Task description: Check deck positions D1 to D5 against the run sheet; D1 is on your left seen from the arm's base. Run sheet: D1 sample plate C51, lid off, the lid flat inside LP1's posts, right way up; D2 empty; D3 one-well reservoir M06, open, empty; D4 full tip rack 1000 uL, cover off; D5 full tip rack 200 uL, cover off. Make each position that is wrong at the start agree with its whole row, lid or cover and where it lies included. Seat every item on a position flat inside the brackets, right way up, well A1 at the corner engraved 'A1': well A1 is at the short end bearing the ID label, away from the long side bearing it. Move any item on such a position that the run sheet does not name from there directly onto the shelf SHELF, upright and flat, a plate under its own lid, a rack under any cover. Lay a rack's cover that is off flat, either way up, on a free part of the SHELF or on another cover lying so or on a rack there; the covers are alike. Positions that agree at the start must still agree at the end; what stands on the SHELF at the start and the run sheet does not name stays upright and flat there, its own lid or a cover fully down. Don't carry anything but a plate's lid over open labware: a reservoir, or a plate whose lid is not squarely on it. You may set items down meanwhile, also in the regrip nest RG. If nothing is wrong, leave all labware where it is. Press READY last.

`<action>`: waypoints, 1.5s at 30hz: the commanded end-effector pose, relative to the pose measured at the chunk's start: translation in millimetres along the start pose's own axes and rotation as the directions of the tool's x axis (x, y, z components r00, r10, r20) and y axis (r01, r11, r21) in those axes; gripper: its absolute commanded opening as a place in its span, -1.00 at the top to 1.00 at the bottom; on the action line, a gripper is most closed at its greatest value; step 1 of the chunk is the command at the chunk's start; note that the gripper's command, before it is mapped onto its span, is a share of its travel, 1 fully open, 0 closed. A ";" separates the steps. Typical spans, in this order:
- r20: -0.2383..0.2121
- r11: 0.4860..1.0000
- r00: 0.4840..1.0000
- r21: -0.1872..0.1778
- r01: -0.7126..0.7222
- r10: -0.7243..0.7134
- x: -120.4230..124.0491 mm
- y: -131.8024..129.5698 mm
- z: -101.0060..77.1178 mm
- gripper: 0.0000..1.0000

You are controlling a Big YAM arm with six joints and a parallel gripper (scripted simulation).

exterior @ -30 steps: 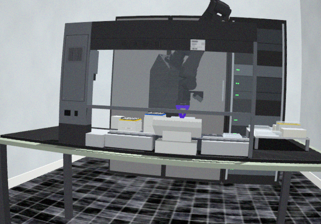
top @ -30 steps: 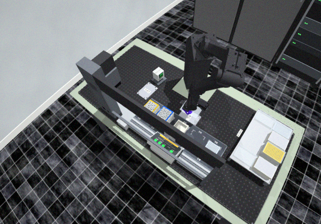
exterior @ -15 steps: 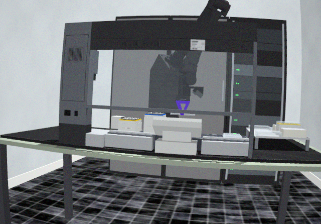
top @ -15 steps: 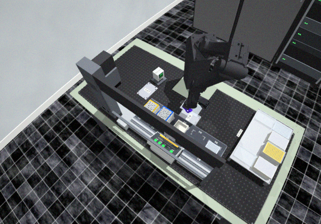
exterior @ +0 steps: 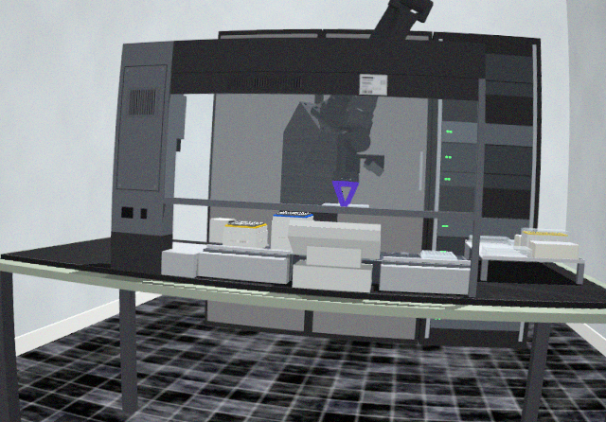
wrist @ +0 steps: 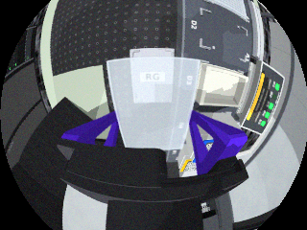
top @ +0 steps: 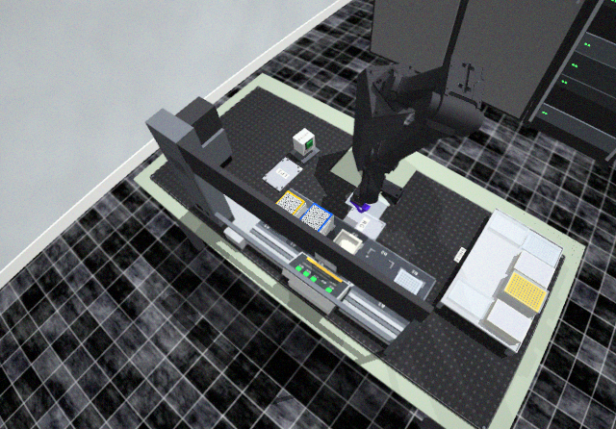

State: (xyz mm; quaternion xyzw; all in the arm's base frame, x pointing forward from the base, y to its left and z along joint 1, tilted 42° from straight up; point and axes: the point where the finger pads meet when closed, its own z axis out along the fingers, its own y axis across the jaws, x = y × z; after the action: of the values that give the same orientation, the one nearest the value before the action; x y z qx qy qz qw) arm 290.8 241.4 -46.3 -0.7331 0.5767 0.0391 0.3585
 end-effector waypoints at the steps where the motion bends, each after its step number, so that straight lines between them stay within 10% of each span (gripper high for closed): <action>1: -0.009 1.000 1.000 -0.015 0.001 -0.001 6.2 10.2 -10.6 1.00; 28: -0.006 1.000 1.000 -0.007 0.002 -0.003 4.9 6.3 -50.0 1.00; 45: -0.002 1.000 1.000 -0.023 -0.003 0.002 1.4 18.9 -44.6 1.00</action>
State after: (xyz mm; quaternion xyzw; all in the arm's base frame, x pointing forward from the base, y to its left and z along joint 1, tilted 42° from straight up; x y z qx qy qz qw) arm 274.0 215.7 -13.1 -0.7345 0.5747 0.0377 0.3589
